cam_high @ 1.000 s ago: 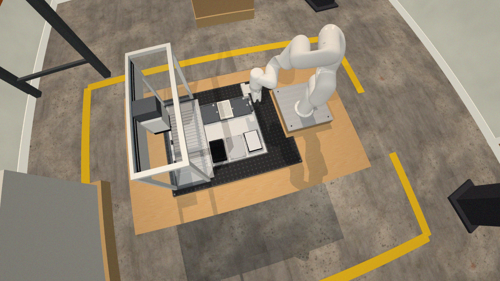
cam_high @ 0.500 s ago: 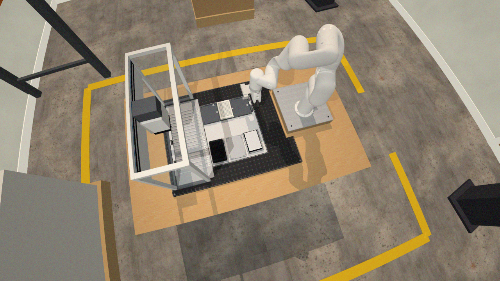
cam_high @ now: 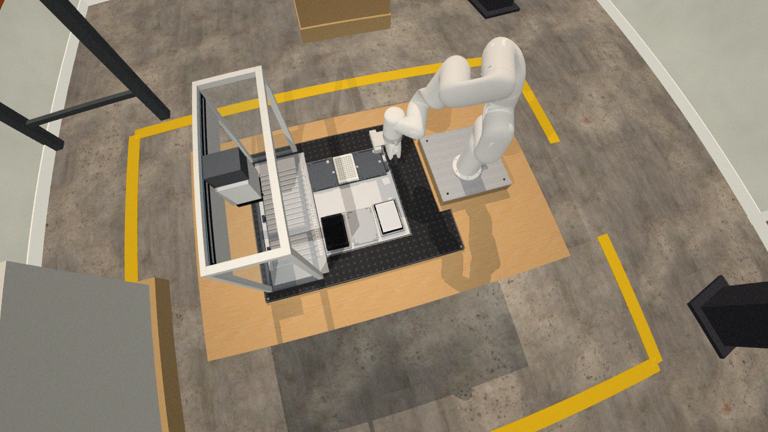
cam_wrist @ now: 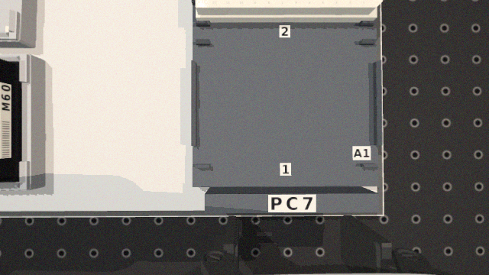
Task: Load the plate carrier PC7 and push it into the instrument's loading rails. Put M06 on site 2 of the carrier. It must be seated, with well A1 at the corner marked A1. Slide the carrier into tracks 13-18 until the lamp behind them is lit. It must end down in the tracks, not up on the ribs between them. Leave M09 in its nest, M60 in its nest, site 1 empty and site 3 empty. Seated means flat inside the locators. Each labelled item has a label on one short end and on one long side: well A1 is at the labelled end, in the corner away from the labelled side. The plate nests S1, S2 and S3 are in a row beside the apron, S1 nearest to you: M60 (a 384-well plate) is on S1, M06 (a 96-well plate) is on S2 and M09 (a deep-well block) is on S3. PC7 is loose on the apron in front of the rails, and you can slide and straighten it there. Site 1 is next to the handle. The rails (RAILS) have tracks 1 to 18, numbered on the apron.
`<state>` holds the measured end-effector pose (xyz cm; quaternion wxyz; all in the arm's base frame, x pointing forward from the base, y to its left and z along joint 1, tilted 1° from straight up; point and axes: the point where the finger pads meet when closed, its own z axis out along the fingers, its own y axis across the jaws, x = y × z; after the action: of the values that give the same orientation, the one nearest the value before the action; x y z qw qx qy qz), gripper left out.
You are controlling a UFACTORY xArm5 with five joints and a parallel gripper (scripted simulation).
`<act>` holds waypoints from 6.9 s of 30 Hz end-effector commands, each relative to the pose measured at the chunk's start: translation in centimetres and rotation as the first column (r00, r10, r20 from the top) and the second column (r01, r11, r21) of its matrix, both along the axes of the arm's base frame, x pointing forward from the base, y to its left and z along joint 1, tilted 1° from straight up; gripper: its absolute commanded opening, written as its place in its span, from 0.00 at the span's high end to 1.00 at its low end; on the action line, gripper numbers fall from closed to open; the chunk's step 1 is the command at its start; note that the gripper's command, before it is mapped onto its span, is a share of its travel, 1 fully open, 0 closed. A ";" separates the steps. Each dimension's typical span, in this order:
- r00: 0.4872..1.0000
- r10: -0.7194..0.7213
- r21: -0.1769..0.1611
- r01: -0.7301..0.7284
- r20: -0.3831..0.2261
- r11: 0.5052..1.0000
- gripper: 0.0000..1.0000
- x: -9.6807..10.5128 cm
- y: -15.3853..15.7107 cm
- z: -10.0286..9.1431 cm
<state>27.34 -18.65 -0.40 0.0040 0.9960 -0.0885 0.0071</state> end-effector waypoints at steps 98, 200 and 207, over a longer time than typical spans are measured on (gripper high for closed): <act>1.000 0.000 0.000 0.000 0.003 1.000 0.19 6.8 -1.3 -0.6; 1.000 0.000 0.001 0.000 0.004 1.000 0.19 15.7 -2.9 -0.4; 1.000 0.000 0.001 0.000 0.004 1.000 0.19 16.3 -3.0 -0.4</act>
<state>43.26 -21.51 -0.96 0.0027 0.9960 -0.0885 0.0069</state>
